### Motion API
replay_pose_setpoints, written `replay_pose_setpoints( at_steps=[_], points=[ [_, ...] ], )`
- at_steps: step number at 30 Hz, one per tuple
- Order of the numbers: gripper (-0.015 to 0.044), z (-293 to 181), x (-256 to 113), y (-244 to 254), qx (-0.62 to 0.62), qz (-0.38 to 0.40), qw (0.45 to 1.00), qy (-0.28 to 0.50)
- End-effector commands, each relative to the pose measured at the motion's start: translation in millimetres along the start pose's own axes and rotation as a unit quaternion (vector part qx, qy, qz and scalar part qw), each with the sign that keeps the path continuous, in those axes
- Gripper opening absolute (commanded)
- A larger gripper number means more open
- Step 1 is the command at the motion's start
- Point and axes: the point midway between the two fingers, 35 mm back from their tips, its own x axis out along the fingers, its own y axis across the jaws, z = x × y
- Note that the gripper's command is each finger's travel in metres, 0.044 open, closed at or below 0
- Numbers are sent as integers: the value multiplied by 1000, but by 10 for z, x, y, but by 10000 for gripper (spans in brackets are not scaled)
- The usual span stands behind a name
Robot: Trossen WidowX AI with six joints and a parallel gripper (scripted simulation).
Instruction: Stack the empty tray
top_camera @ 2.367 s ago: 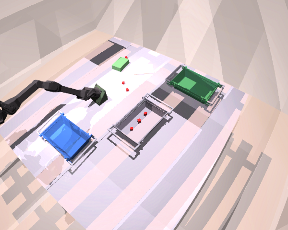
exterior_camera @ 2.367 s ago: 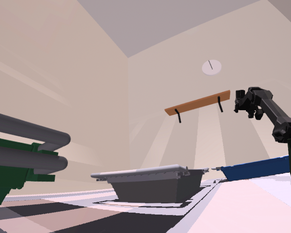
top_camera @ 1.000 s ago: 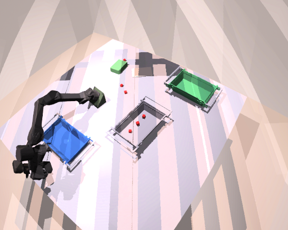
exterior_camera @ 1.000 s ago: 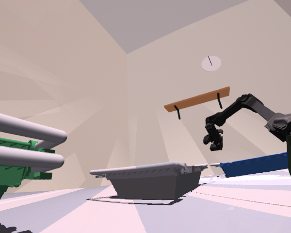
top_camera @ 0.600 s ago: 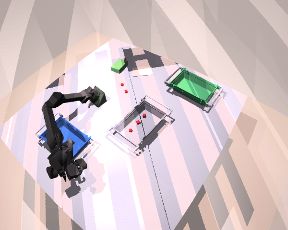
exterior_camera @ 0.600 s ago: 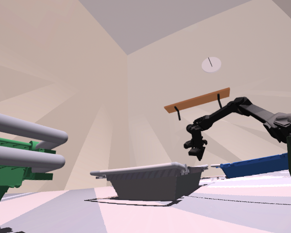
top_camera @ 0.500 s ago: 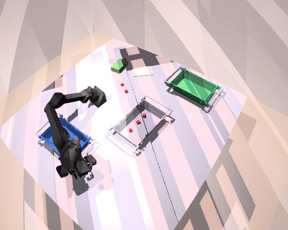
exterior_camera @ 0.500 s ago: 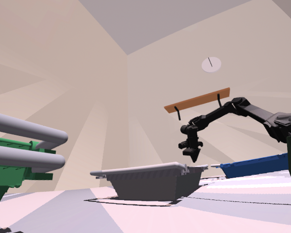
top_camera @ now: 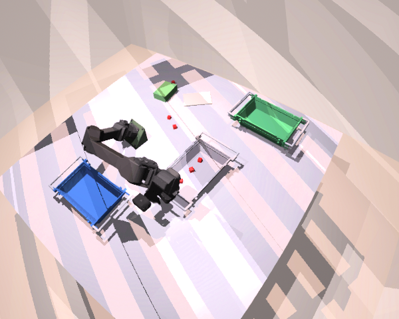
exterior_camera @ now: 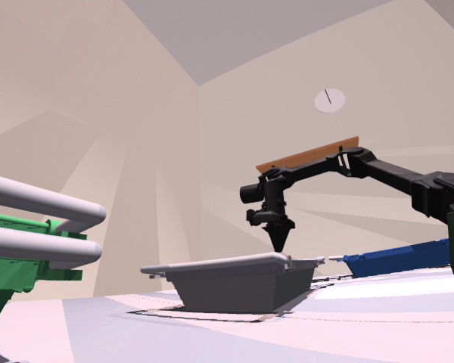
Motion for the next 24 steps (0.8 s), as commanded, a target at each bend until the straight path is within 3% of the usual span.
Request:
replay_pose_setpoints(
  at_steps=[1,10,24],
  points=[
    [88,-192,-43,400,-14,12,999,44],
    [88,-192,-10,401,-14,12,999,44],
    [88,-225,438,409,-14,11,999,43]
  ],
)
